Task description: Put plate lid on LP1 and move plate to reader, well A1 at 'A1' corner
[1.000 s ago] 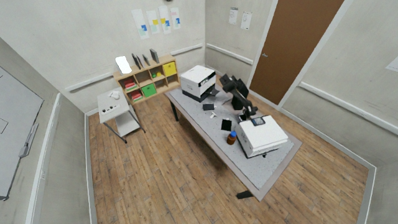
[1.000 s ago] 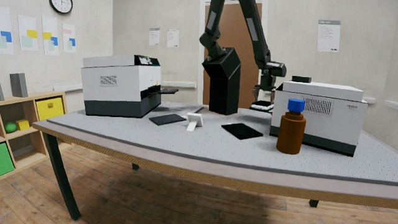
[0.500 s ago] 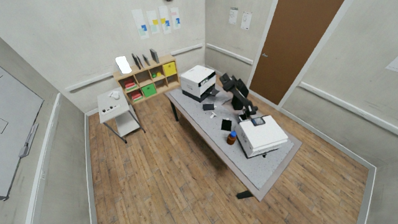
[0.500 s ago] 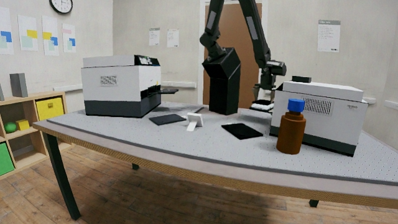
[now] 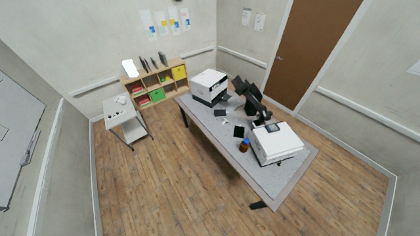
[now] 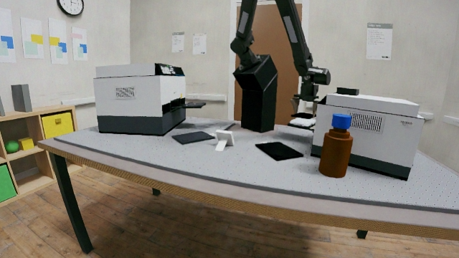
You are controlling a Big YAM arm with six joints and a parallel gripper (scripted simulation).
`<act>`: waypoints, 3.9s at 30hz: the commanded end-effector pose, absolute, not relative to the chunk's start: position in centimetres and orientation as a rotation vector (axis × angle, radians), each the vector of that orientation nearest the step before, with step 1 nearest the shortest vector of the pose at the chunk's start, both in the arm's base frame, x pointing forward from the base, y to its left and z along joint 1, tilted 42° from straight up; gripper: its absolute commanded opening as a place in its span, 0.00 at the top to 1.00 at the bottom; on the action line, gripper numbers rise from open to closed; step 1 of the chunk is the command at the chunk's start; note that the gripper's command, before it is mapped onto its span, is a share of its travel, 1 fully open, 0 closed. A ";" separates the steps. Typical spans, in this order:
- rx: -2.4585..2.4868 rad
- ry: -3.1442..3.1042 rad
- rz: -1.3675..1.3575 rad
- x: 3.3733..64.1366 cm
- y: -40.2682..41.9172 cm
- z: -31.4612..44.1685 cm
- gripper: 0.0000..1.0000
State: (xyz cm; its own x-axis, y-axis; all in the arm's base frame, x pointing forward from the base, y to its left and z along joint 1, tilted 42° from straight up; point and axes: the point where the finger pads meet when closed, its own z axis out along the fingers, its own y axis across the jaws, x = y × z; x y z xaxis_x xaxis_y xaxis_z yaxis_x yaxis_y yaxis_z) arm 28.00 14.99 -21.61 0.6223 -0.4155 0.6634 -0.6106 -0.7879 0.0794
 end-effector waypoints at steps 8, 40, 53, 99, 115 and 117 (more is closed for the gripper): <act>2.543 -0.819 0.911 27.3 14.3 -21.8 0.15; 2.479 -1.239 0.975 31.5 14.4 -17.8 0.15; 2.427 -1.408 0.983 31.5 13.8 -17.4 0.15; 2.133 -2.057 1.018 34.3 12.3 -14.6 0.15; 2.006 -2.272 1.040 36.0 11.4 -12.9 0.15; 1.975 -2.302 1.041 36.5 10.7 -12.2 0.15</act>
State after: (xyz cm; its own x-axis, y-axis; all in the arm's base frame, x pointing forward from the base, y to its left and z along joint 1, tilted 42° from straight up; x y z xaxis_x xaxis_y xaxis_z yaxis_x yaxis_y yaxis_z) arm 35.98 11.51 -13.21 -0.1850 -0.9053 0.3823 -0.8745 -0.0258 -0.4844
